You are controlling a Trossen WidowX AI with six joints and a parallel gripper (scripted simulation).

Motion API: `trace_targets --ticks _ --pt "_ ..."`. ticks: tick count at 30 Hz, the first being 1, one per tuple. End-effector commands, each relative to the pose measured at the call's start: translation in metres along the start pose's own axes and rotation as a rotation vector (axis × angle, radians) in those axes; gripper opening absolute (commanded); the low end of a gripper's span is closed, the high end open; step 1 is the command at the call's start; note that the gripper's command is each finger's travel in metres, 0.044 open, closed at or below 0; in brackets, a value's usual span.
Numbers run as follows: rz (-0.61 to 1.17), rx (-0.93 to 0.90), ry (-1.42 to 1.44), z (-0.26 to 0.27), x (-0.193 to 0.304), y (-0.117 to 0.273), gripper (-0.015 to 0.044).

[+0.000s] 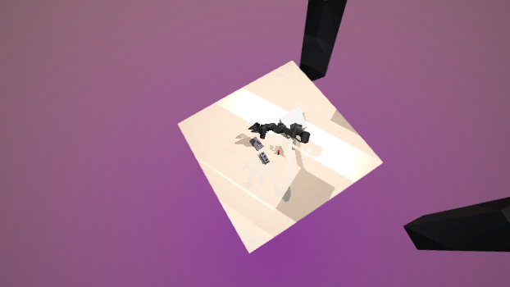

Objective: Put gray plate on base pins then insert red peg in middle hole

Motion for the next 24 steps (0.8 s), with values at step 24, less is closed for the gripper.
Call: trace_targets --ticks 24 --pt "-0.362 -1.075 -0.112 0.054 -0.098 -0.063 0.0440"
Point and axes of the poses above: the point midway between the two fingers, 35 mm back from their tips, its own y axis back along the fingers, its own z axis across the jaws, x = y × z, the point moved 5 cm from there along y, back along the fingers, and after that the axes turned 14 degrees about -y, right-handed, at the moved point
